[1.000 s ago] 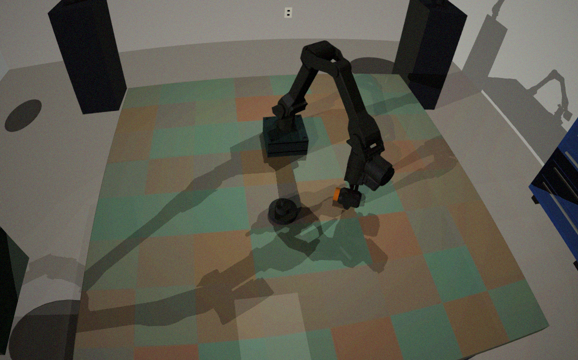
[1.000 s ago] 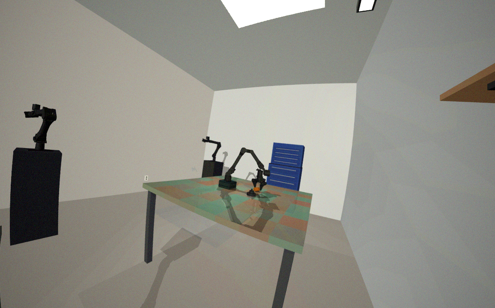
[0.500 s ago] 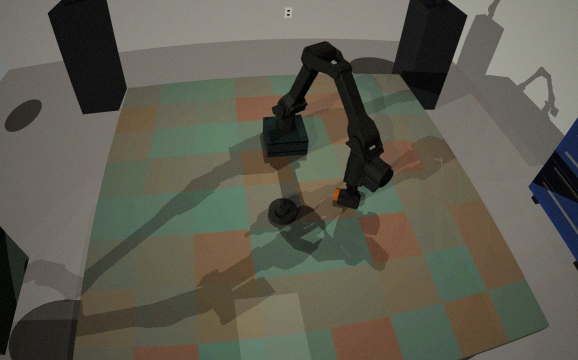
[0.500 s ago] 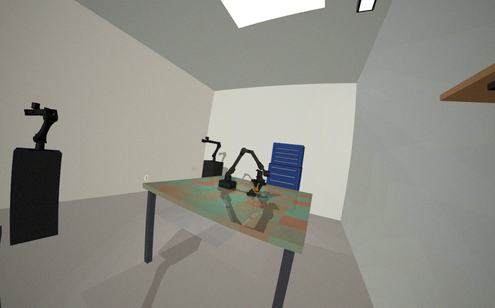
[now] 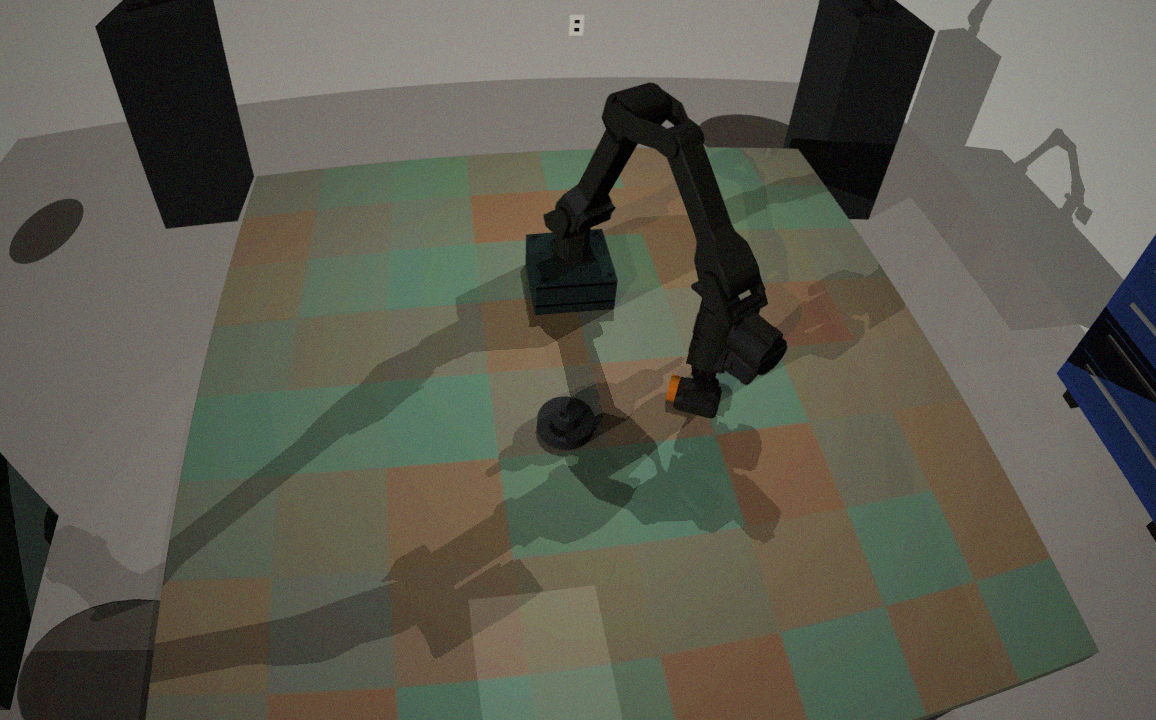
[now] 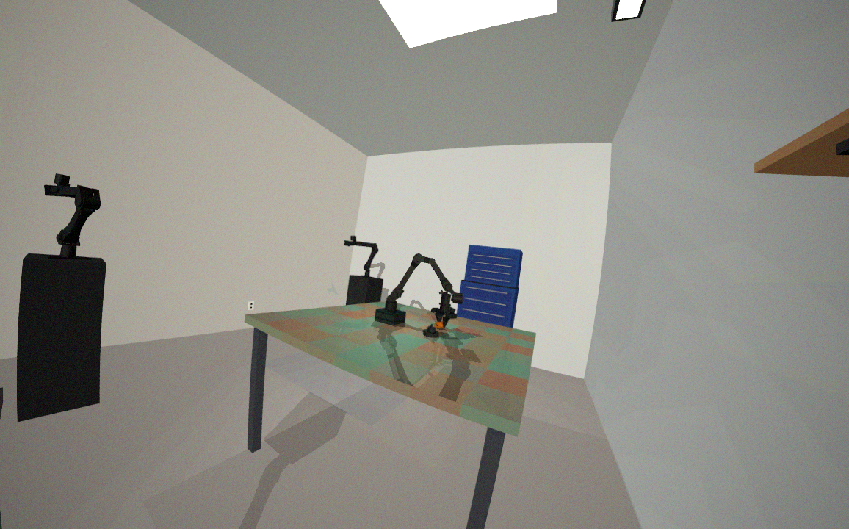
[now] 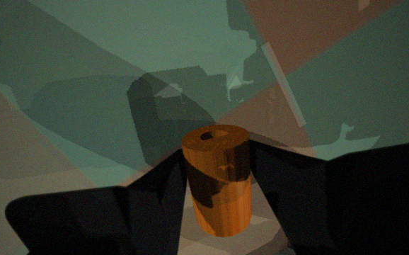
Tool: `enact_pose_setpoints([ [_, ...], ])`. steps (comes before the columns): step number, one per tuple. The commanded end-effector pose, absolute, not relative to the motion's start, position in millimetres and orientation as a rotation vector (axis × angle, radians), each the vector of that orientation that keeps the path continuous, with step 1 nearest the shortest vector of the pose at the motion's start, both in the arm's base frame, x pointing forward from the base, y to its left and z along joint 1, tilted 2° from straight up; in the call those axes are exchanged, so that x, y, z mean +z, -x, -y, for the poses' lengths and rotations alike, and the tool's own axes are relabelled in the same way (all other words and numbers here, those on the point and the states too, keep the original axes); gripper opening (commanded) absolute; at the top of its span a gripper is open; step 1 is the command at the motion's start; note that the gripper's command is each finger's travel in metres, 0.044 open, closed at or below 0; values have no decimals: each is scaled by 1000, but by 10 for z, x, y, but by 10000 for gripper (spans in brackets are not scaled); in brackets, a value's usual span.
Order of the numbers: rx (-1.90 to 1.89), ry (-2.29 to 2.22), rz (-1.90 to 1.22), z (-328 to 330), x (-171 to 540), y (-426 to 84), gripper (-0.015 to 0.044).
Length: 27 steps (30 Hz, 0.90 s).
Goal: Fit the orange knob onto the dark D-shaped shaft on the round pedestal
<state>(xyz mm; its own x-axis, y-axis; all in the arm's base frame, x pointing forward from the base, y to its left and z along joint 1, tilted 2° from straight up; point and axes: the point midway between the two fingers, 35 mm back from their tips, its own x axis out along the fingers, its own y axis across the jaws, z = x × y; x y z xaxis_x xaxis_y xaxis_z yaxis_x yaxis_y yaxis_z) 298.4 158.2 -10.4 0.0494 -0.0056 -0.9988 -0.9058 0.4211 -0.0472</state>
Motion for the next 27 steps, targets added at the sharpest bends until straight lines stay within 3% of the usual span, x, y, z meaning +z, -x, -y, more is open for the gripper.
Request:
enact_pose_setpoints([
  [1,857,901,-1334,-1578,-101,-2984,179],
  [27,989,660,-954,-1353,34,-2876,179],
])
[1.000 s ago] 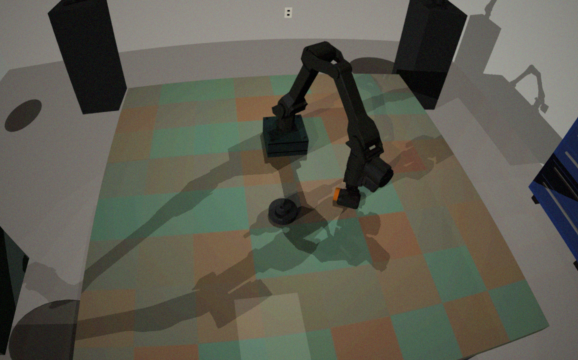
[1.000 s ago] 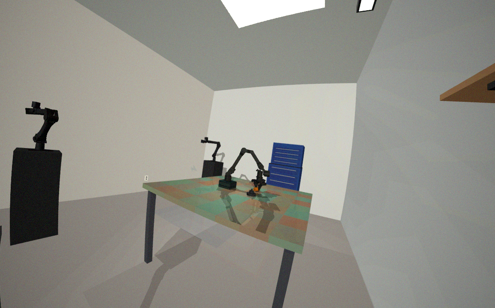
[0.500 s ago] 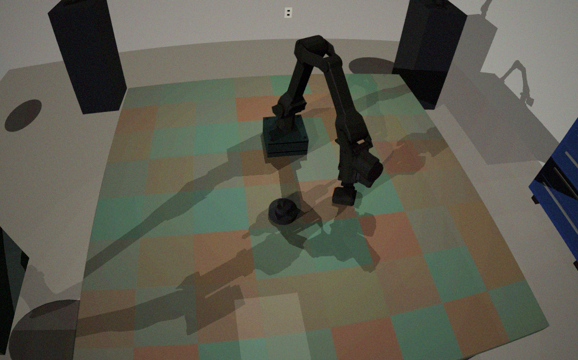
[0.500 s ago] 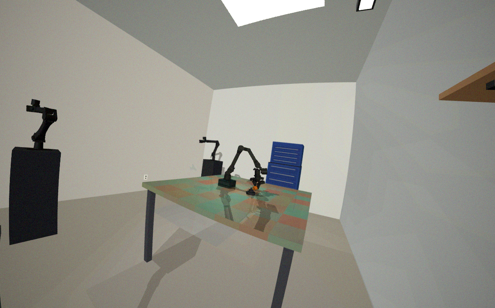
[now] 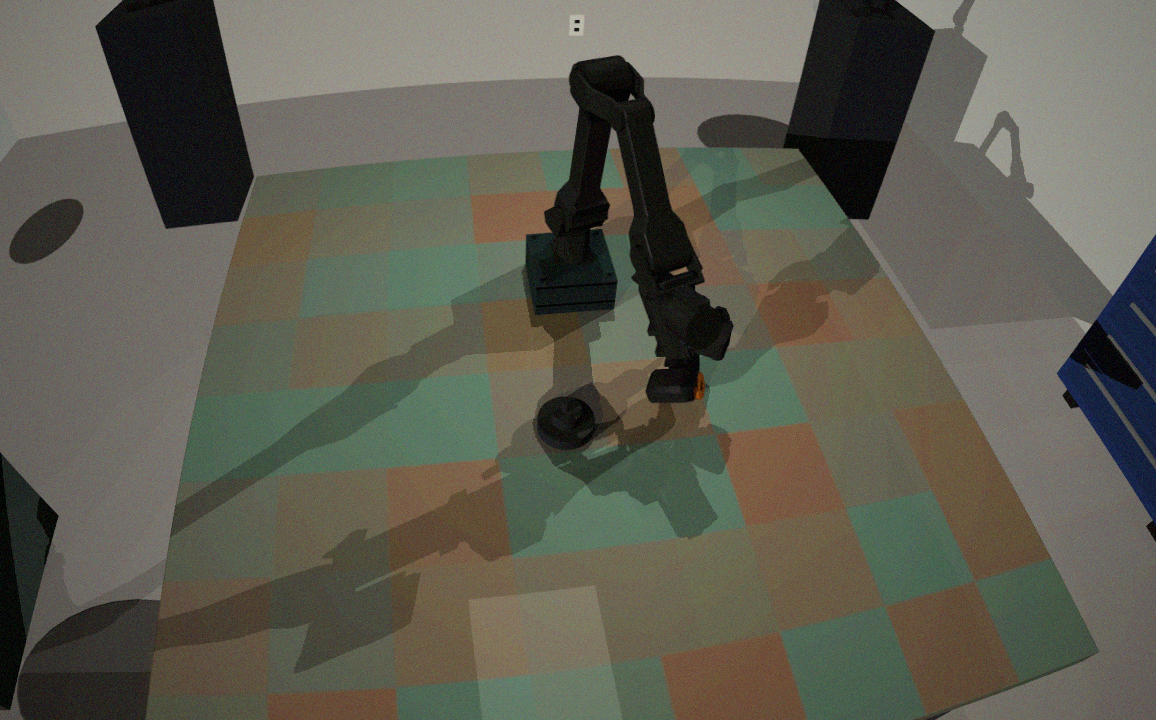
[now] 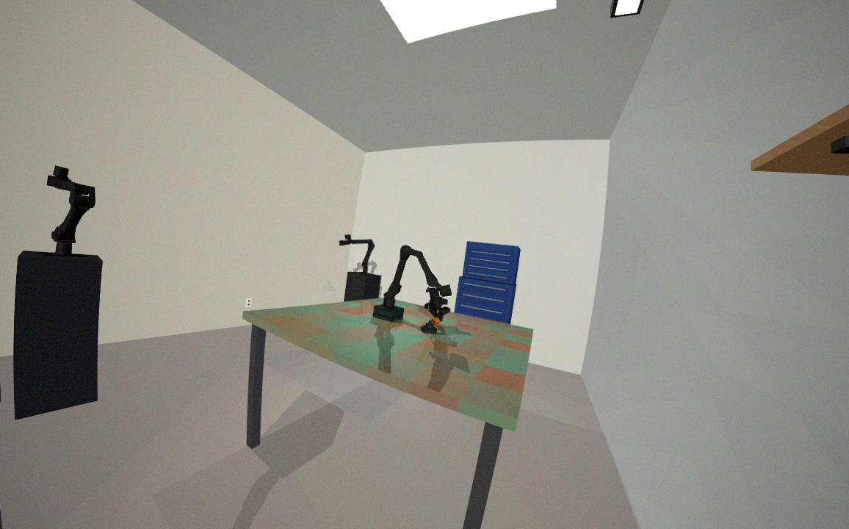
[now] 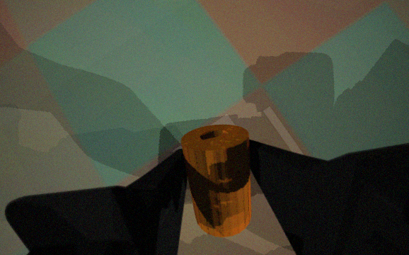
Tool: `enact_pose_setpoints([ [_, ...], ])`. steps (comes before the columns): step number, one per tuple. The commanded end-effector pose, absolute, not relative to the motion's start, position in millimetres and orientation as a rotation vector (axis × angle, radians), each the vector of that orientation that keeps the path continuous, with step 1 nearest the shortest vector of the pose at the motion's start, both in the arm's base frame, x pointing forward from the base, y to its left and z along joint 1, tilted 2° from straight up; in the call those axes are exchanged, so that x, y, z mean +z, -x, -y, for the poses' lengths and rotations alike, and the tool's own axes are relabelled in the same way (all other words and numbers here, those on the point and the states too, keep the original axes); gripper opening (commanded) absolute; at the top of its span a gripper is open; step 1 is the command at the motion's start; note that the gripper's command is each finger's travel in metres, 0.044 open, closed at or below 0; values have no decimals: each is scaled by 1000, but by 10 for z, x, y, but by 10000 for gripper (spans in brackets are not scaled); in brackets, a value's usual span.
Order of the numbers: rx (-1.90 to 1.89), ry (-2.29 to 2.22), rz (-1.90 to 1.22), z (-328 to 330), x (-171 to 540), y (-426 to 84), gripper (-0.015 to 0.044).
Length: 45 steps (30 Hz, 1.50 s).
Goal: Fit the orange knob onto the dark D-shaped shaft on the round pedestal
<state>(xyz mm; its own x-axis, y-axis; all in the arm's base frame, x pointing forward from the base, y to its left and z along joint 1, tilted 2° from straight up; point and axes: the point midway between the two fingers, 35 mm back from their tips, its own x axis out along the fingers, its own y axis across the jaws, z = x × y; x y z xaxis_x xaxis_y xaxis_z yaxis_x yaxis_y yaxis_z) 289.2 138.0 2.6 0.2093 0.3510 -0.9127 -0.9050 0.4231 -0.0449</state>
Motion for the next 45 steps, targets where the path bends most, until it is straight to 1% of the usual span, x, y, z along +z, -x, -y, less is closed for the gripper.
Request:
enact_pose_setpoints([
  [1,993,650,-939,-1343,37,-2872,179],
  [45,1120,235,-284,-904,-19,-2664,179],
])
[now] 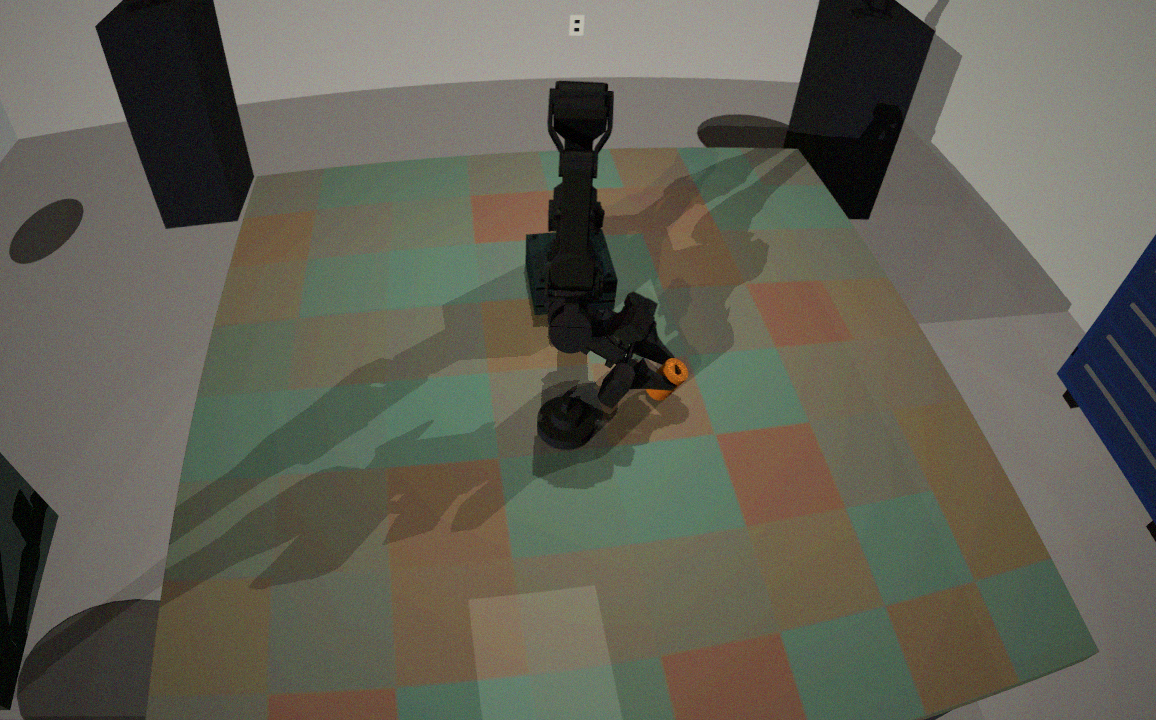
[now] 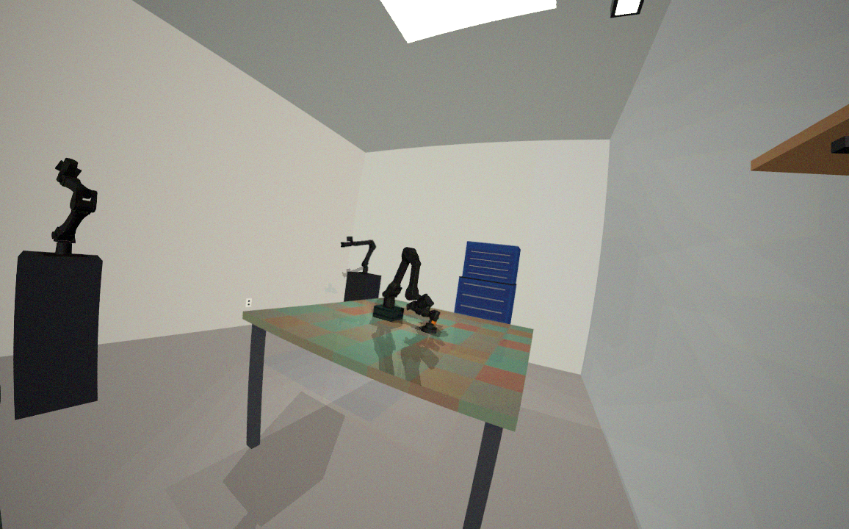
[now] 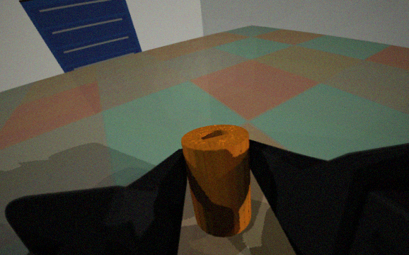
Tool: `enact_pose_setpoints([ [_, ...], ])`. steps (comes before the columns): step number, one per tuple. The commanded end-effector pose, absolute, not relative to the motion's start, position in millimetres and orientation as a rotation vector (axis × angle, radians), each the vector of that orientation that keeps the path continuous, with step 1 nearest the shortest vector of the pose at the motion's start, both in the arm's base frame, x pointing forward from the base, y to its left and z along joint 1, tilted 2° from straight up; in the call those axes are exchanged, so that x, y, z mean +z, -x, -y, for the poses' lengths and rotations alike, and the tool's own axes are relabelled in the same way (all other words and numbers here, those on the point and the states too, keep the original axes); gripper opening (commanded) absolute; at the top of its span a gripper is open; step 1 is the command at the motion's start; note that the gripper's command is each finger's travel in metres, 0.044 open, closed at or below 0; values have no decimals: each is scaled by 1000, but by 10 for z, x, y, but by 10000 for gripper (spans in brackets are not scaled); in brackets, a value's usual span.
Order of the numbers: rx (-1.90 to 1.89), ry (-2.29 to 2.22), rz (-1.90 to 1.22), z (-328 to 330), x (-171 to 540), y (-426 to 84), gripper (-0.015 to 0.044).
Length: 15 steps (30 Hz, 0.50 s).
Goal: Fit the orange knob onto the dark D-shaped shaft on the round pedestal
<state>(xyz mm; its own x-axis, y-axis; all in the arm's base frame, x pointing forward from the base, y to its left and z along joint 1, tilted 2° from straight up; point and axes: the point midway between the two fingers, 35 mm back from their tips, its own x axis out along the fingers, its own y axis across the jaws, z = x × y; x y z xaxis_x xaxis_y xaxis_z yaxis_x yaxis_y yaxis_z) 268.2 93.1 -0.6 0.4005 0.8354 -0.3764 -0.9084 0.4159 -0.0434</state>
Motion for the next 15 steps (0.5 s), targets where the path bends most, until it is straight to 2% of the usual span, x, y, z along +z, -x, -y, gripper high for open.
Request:
enact_pose_setpoints([
  [1,1122,226,-270,-896,-24,-2660,179],
  [7,1129,174,-189,-849,-53,-2638,179],
  [13,1125,207,-239,-844,-33,-2634,179],
  [15,1130,189,-219,-858,-37,-2635,231],
])
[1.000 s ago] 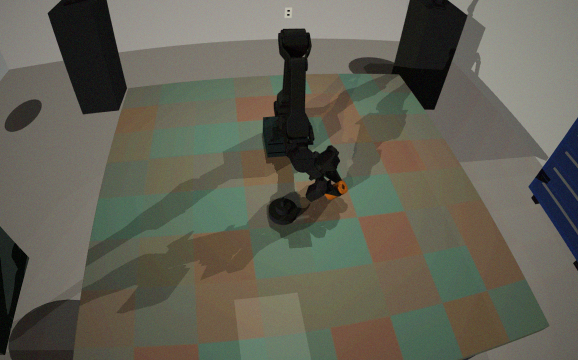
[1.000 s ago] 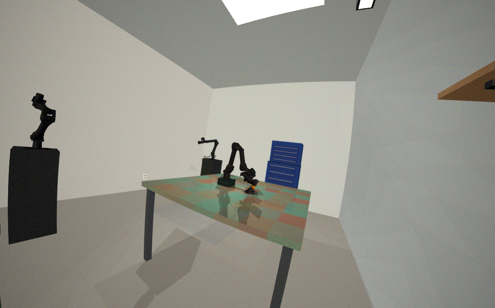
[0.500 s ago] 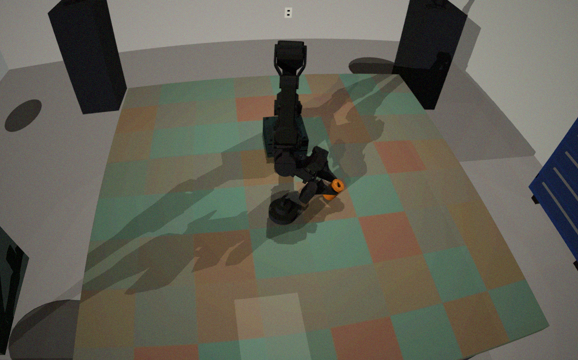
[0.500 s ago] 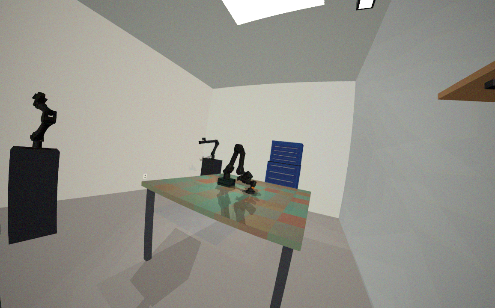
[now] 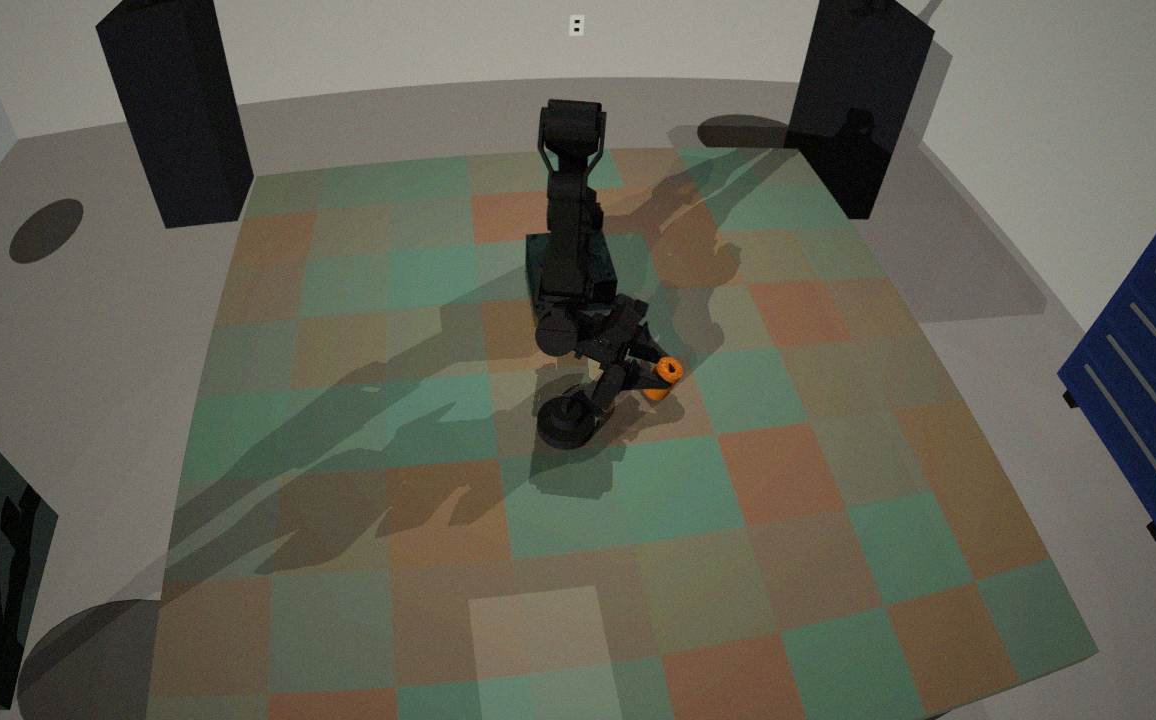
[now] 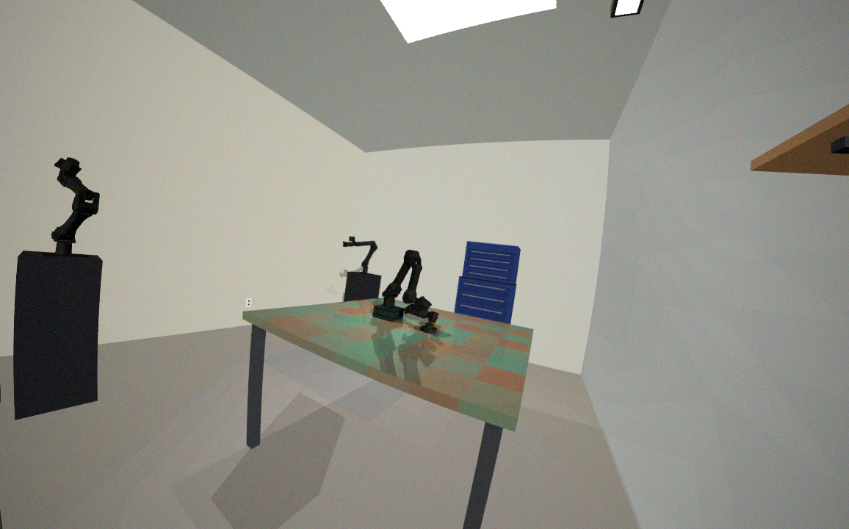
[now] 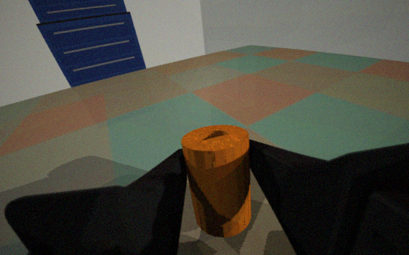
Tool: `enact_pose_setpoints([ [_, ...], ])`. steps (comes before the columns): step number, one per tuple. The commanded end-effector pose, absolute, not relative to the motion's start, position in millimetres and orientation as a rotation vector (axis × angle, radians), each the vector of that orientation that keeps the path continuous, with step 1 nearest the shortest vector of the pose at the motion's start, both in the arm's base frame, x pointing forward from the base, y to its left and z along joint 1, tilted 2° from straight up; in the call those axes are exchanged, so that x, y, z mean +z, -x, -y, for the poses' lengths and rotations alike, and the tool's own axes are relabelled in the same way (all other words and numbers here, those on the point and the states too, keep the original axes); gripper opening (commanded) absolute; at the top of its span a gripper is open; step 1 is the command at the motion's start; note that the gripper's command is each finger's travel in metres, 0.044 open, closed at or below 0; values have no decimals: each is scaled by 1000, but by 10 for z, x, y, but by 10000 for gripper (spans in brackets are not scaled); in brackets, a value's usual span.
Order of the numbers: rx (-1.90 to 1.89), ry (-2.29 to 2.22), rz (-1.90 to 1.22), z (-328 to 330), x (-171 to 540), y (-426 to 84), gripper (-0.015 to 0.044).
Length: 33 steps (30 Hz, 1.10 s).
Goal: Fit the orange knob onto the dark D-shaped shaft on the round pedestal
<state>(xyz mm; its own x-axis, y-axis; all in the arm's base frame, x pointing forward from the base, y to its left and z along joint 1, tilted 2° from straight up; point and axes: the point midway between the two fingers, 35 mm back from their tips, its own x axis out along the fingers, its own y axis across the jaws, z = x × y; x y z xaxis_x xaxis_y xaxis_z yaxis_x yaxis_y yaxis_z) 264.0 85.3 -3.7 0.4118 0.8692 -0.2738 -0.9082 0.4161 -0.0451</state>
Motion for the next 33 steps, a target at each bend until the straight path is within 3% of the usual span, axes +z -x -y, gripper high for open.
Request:
enact_pose_setpoints([
  [1,1130,189,-219,-858,-37,-2635,258],
  [25,1130,189,-219,-858,-37,-2635,260],
  [31,1130,189,-219,-858,-37,-2635,418],
  [33,1130,189,-219,-858,-37,-2635,440],
])
